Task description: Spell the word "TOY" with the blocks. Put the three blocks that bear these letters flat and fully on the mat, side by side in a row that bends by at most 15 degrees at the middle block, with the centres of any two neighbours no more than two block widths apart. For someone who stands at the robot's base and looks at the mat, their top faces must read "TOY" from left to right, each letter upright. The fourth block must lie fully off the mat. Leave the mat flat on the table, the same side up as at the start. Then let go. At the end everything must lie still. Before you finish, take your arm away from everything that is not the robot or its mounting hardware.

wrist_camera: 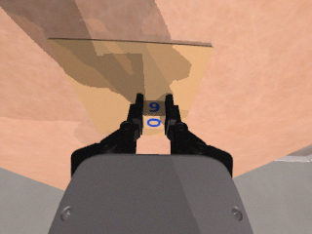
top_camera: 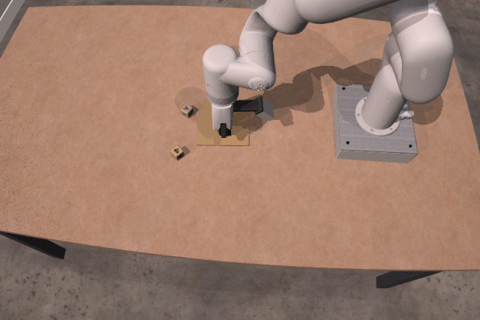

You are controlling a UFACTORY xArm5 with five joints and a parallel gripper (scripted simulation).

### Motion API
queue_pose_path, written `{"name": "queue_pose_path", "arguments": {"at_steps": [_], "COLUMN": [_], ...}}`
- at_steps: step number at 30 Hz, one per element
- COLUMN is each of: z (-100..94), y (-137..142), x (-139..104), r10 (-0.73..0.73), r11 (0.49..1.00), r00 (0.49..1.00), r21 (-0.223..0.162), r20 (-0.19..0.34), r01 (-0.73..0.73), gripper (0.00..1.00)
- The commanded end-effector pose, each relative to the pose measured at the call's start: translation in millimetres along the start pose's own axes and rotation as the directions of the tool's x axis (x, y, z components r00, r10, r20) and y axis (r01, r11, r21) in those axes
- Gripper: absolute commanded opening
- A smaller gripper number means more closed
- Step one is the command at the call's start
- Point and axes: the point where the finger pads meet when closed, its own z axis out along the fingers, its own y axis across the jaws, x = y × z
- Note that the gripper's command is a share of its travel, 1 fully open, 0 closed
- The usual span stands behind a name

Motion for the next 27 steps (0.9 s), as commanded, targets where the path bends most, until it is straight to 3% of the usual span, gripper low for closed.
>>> {"name": "queue_pose_path", "arguments": {"at_steps": [1,11,18,20,27], "z": [-0.9,-7.0,-49.6,-49.6,-93.6], "y": [0.0,0.2,0.0,0.0,-0.3], "x": [-1.2,-1.2,-1.1,-1.1,-1.2], "r10": [0.000,0.000,0.000,0.000,0.000], "r11": [1.000,1.000,1.000,1.000,1.000], "r00": [1.000,1.000,1.000,1.000,1.000], "r21": [0.000,0.000,0.000,0.000,0.000], "r20": [0.003,0.003,0.003,0.003,0.003], "r01": [0.000,0.000,0.000,0.000,0.000], "gripper": [0.21,0.21,0.21,0.21,0.21]}}
